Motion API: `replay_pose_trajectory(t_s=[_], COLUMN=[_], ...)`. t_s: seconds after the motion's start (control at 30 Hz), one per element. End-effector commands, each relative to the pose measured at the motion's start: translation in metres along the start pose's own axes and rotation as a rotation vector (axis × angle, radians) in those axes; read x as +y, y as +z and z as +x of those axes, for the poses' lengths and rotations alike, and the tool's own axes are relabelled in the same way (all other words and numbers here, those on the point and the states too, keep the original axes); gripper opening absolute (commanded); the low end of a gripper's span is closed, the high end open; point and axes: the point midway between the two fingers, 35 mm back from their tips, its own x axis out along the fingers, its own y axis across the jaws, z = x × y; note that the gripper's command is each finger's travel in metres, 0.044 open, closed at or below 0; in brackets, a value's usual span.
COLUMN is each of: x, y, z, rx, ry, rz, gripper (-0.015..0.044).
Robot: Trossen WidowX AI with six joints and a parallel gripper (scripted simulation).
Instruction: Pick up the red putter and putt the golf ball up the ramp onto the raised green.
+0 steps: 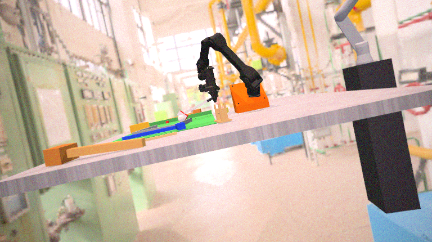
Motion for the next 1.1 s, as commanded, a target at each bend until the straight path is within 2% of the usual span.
replay_pose_trajectory(t_s=[0.0, 0.27, 0.53, 0.8, 1.07], x=[0.000, -0.002, -0.029, -0.025, 0.067], y=[0.000, 0.000, 0.000, -0.001, 0.006], z=[-0.001, 0.000, 0.003, 0.001, -0.001], rx=[-0.001, -0.001, -0.003, -0.004, -0.004], ry=[-0.001, -0.001, 0.005, 0.002, 0.006], rz=[-0.001, 0.000, 0.007, 0.013, 0.011], gripper=[0.0000, 0.0000, 0.0000, 0.0000, 0.0000])
